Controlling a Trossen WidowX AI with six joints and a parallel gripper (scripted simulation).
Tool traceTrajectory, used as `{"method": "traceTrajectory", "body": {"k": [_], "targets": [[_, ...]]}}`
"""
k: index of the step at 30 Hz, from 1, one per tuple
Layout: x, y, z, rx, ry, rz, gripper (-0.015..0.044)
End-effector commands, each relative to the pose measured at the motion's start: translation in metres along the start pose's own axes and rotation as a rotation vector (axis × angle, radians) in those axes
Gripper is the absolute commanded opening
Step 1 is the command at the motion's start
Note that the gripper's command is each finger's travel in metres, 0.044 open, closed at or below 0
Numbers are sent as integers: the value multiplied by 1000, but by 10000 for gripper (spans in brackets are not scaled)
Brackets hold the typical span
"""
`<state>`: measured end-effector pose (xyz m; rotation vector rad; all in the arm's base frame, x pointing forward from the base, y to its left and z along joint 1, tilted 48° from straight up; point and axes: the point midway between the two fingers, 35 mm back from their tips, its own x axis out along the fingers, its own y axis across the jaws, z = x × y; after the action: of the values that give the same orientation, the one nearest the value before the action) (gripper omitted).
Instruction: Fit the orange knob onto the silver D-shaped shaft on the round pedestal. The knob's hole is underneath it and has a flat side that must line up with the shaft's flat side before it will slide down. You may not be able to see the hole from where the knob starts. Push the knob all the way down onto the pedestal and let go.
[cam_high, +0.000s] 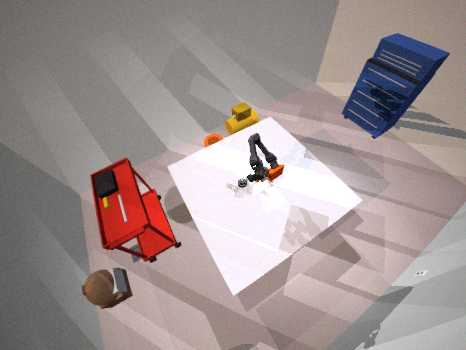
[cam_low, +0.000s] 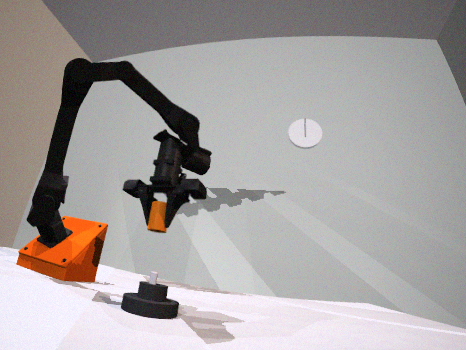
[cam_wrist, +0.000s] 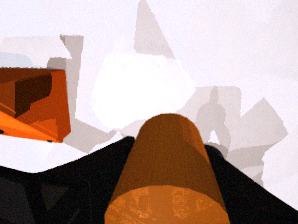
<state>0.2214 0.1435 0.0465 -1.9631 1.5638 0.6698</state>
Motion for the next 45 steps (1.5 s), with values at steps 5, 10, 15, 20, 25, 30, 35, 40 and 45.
{"method": "traceTrajectory", "body": {"k": [5, 10, 15, 20, 25, 30, 35, 40, 45], "targets": [[-19, -2, 11, 1, -6, -191, 0], [-29, -2, 17, 1, -6, -296, 0], [-40, -3, 23, 1, -7, -402, 0], [-50, -4, 29, 1, -8, -507, 0], [-63, -5, 37, 2, -9, -640, 0], [-73, -6, 43, 2, -10, -748, 0], [-84, -7, 49, 2, -11, -863, 0], [-88, -7, 51, 3, -10, -899, 0], [-87, -7, 51, 3, -10, -905, 0]]}}
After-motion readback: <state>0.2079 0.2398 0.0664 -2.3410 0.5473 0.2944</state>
